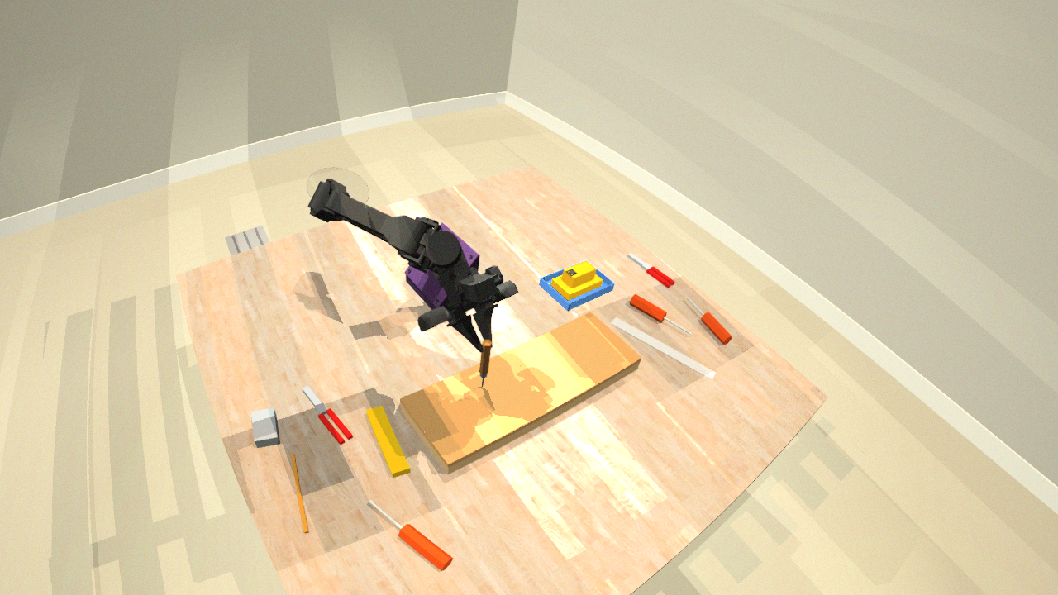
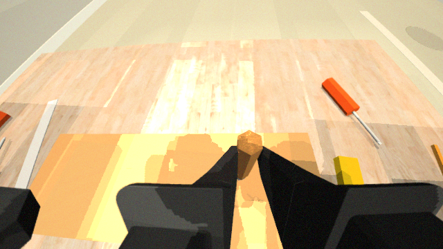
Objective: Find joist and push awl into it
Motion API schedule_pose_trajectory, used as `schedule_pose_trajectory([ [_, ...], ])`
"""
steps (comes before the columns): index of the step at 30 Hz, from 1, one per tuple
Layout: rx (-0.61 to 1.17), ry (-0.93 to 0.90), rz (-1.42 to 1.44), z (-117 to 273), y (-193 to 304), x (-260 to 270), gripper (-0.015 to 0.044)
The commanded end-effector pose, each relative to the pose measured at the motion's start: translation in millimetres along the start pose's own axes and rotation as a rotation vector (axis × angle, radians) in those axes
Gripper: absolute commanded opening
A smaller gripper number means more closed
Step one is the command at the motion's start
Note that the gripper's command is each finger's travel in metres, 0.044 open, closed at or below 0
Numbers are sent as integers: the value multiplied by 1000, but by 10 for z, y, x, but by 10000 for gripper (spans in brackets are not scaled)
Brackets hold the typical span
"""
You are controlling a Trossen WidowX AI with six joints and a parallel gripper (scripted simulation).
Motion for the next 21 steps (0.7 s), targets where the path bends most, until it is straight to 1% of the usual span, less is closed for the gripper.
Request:
schedule_pose_trajectory([
  [1, -3, -6, 6, -18, 30, 9, 0],
  [21, -4, -5, 6, -114, 148, -5, 0],
])
Point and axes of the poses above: the point midway between the two fingers, 35 mm back from their tips, its own z axis back along the fingers, its own x axis across the jaws, y = z × x, the point moved 8 cm from there along z, back along the fingers, and after that the axes turned 6 degrees about -z, right-handed, at the moved point
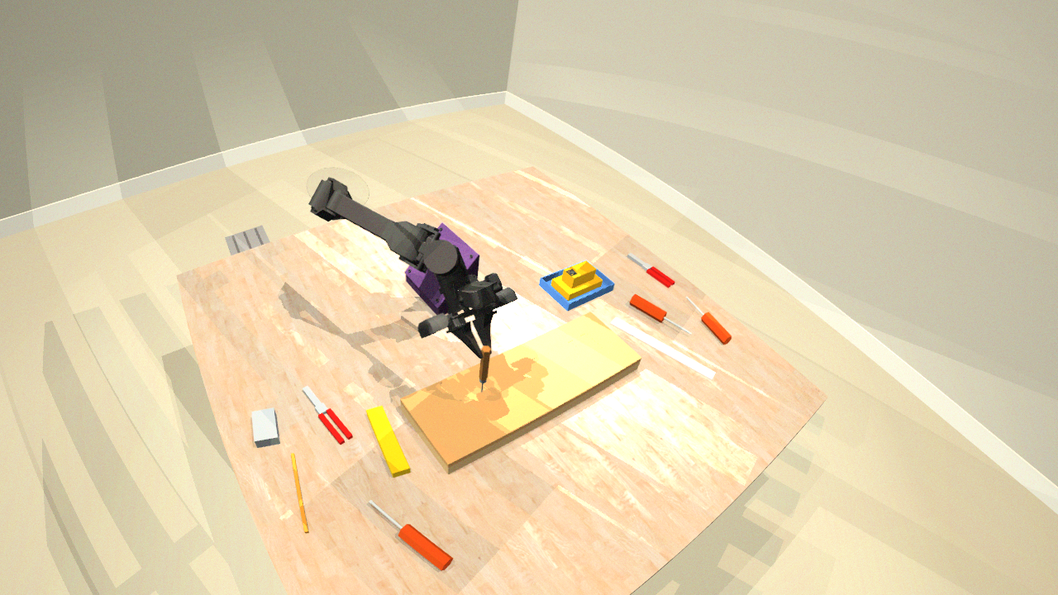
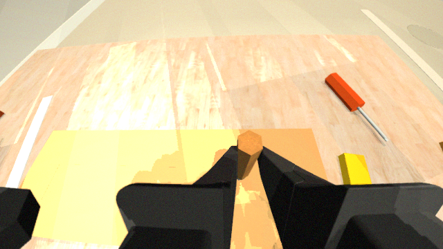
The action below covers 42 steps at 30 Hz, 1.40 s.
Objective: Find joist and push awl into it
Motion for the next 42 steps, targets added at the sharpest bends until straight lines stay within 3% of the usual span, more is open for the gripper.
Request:
schedule_pose_trajectory([
  [1, -4, -5, 6, -16, 30, 9, 0],
  [42, -6, -3, 7, -263, 344, -30, 0],
])
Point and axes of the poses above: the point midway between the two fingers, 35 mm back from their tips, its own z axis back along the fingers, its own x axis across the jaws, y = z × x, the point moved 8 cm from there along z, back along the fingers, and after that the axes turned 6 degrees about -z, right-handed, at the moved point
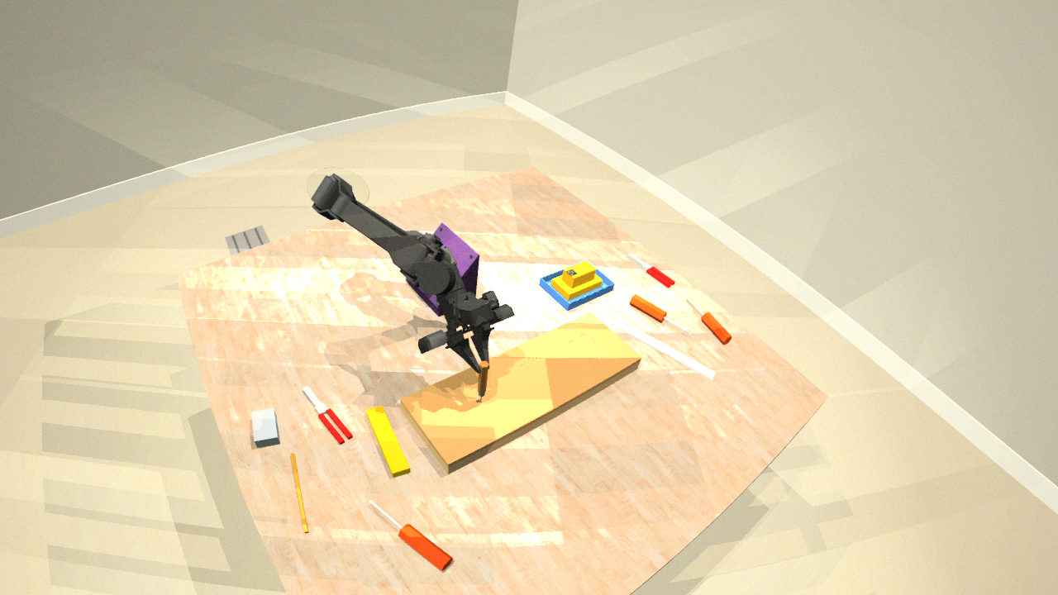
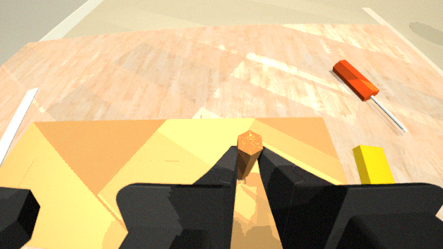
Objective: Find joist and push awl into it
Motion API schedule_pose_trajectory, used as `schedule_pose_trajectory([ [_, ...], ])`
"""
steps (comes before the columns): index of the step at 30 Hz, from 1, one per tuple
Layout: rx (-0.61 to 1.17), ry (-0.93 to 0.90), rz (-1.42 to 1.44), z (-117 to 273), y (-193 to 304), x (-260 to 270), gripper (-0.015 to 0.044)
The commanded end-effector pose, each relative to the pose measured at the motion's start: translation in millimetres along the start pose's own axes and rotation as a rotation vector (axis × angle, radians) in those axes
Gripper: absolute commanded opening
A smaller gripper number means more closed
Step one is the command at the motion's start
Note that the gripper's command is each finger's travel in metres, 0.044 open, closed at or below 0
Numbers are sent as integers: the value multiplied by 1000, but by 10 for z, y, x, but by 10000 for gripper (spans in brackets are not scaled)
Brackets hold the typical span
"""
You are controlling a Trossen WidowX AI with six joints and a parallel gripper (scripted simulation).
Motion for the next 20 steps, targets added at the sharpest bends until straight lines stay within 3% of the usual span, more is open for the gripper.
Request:
schedule_pose_trajectory([
  [1, 4, -4, 9, -4, 23, 13, 0],
  [20, 1, 0, 0, -1, 3, 1, 0],
])
Point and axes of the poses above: the point midway between the two fingers, 35 mm back from their tips, its own z axis back along the fingers, its own x axis across the jaws, y = z × x, the point moved 8 cm from there along z, back along the fingers, and after that the axes turned 6 degrees about -z, right-handed, at the moved point
